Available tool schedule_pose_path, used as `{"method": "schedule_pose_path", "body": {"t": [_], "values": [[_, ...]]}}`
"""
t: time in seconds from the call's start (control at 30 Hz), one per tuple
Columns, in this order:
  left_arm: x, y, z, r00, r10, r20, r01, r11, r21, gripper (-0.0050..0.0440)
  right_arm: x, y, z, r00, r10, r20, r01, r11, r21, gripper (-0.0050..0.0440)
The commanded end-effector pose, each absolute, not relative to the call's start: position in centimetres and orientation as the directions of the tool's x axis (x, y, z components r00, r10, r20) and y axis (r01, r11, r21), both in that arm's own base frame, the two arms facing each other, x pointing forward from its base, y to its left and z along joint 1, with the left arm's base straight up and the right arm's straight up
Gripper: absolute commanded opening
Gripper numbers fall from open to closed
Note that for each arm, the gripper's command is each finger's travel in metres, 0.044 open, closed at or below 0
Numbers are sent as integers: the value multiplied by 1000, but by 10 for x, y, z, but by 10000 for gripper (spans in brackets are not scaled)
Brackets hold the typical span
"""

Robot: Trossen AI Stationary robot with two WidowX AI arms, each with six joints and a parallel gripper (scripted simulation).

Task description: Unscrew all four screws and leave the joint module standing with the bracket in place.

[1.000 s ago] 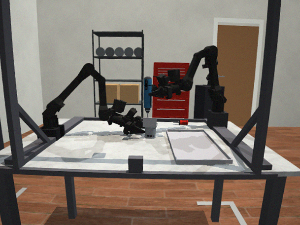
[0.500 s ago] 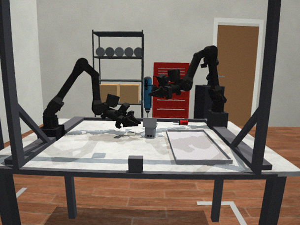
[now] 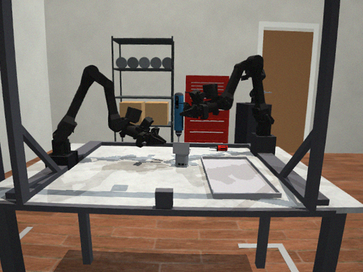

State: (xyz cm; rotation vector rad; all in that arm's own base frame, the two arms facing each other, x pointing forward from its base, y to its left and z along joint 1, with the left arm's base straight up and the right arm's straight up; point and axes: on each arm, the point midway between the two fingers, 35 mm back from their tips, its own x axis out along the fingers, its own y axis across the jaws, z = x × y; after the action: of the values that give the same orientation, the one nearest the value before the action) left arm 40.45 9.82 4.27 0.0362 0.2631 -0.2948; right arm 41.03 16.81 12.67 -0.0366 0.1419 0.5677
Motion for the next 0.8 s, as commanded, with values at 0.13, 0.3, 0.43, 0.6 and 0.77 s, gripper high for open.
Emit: {"method": "schedule_pose_path", "body": {"t": [0.13, 0.3, 0.43, 0.6, 0.77], "values": [[449, 85, 41, 925, -290, -244, 301, 954, 10, 100, 411, 168, 135, 836, 534, -128, -538, 843, 1, 160], [465, 81, 37, 926, -290, -243, 301, 954, 10, 100, 411, 168, 135, 836, 534, -128, -538, 843, 1, 160], [472, 79, 35, 926, -290, -242, 301, 954, 10, 100, 411, 168, 135, 836, 534, -128, -538, 843, 1, 160], [475, 78, 34, 926, -290, -242, 301, 953, 11, 100, 411, 168, 135, 836, 534, -128, -538, 843, 1, 160], [475, 78, 34, 926, -289, -242, 301, 954, 13, 80, 411, 168, 135, 836, 534, -128, -538, 843, 1, 160]]}}
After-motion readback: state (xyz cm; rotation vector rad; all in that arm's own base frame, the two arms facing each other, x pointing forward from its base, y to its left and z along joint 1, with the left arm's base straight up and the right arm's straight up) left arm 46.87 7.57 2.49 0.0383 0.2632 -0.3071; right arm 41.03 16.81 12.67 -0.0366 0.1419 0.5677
